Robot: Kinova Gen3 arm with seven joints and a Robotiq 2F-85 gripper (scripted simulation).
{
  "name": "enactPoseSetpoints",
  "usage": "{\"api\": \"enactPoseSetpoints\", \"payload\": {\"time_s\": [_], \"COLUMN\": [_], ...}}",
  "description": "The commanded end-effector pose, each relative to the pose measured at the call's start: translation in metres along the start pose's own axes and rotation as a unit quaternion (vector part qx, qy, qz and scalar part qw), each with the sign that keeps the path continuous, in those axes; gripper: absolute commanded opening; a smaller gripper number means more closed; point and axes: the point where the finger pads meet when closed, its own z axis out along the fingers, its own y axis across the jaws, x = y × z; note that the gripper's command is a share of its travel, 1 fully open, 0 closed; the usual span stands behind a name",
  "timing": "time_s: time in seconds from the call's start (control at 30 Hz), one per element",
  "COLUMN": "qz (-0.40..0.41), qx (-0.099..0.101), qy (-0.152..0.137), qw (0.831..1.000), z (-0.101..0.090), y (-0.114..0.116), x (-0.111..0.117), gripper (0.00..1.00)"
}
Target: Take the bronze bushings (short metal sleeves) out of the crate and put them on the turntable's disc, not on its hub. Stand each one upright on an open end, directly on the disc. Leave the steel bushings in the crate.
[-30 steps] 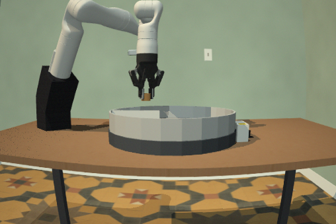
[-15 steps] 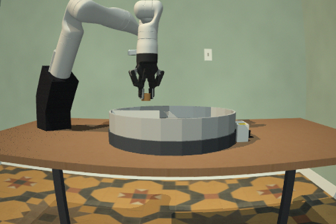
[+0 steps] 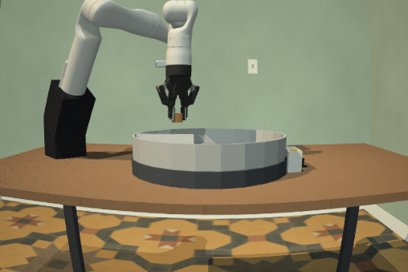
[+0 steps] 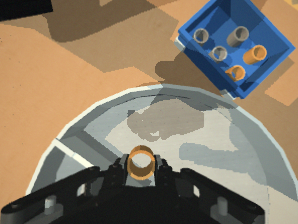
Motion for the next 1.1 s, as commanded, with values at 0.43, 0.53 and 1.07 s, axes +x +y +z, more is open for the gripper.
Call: {"api": "enactPoseSetpoints", "payload": {"time_s": [0.43,0.53,1.07], "qz": [-0.006,-0.005,-0.004], "qx": [-0.004,-0.004,-0.004], "qy": [-0.003,-0.003,-0.003], "qw": [1.000,1.000,1.000], "z": [-0.0009,-0.0010,-0.0010], "y": [0.0046,0.0047,0.0041], "x": [-0.0052,-0.0057,-0.0054], "gripper": [0.00,0.00,0.00]}}
